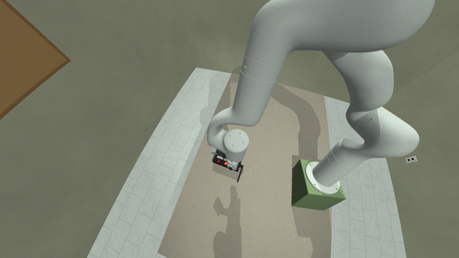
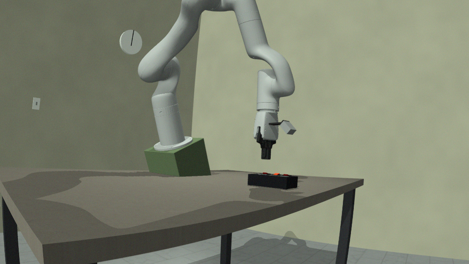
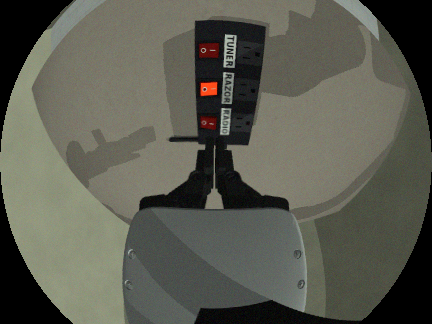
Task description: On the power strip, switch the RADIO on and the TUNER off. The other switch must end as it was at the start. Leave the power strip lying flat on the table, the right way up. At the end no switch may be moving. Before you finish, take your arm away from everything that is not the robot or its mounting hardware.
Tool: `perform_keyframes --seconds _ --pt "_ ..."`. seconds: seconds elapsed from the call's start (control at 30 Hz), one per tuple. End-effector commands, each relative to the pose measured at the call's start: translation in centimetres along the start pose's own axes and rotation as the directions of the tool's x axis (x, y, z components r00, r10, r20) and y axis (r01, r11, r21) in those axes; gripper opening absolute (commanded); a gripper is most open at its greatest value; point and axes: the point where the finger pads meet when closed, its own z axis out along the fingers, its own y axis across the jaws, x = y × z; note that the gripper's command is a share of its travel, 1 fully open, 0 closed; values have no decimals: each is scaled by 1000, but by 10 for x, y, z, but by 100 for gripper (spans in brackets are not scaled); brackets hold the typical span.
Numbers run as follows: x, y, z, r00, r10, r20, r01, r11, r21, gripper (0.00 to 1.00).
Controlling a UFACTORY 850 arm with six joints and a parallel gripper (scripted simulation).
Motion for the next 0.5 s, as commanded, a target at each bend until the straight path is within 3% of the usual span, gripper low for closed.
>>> perform_keyframes --seconds 0.0,0.47 --pt "1 0 -1 1000 0 -2 0 1000 1 0" --pt "1 0 3 1000 1 -4 -1 1000 -1 0"
